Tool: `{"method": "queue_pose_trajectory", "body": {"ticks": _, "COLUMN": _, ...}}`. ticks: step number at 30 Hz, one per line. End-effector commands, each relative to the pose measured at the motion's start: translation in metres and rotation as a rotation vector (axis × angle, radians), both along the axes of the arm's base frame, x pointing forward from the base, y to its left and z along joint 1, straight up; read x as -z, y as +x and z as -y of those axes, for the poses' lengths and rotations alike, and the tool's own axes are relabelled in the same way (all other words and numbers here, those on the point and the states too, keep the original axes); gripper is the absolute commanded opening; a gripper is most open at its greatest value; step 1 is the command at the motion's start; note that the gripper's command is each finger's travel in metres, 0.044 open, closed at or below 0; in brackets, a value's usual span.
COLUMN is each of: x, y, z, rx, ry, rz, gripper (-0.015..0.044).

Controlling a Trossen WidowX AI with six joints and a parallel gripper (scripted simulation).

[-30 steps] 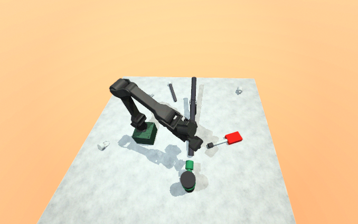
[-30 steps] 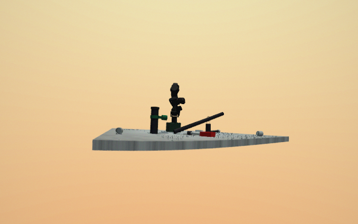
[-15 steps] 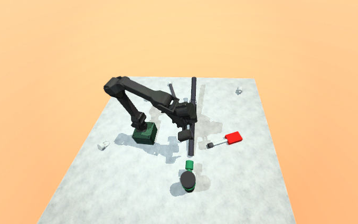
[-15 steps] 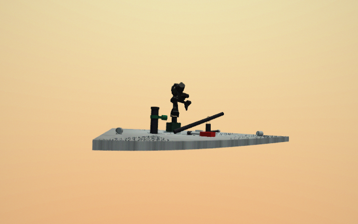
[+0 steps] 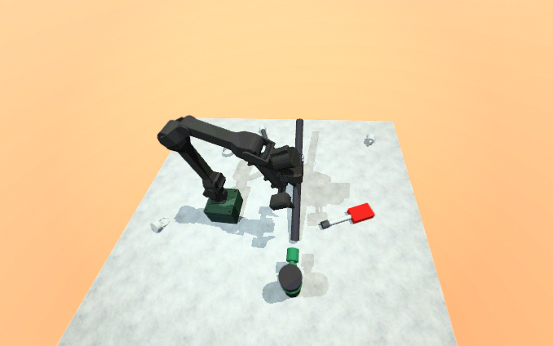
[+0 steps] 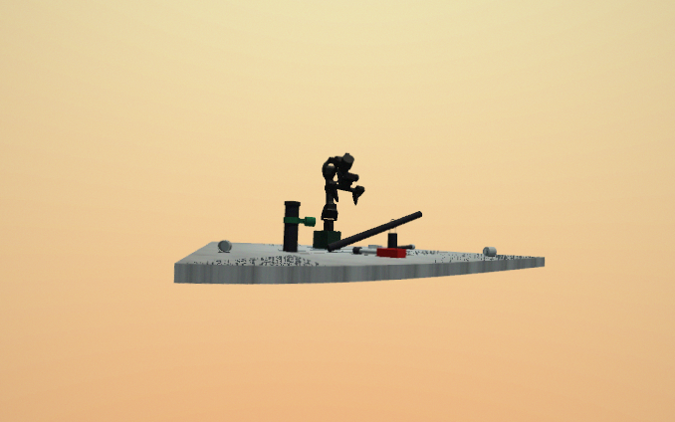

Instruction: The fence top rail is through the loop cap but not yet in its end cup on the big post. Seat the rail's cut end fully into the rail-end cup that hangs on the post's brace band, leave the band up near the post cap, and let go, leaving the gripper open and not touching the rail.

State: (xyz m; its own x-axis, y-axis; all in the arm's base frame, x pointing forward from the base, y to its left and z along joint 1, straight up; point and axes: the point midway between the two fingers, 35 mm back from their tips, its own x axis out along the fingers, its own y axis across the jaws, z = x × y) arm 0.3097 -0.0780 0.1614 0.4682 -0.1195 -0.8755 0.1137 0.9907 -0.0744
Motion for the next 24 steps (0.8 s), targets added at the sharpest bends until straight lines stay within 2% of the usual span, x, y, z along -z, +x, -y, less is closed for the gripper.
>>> {"method": "queue_pose_trajectory", "body": {"ticks": 1, "x": 0.012, "y": 0.005, "z": -0.007, "rx": -0.246, "ry": -0.092, "rz": -0.105, "gripper": 0.0440}}
{"method": "queue_pose_trajectory", "body": {"ticks": 7, "x": 0.040, "y": 0.011, "z": -0.021, "rx": -0.844, "ry": -0.244, "rz": -0.313, "gripper": 0.0440}}
{"method": "queue_pose_trajectory", "body": {"ticks": 13, "x": 0.067, "y": 0.013, "z": -0.036, "rx": -1.459, "ry": -0.317, "rz": -0.450, "gripper": 0.0440}}
{"method": "queue_pose_trajectory", "body": {"ticks": 15, "x": 0.070, "y": 0.013, "z": -0.038, "rx": -1.530, "ry": -0.320, "rz": -0.460, "gripper": 0.0440}}
{"method": "queue_pose_trajectory", "body": {"ticks": 24, "x": 0.070, "y": 0.013, "z": -0.038, "rx": -1.530, "ry": -0.320, "rz": -0.460, "gripper": 0.0440}}
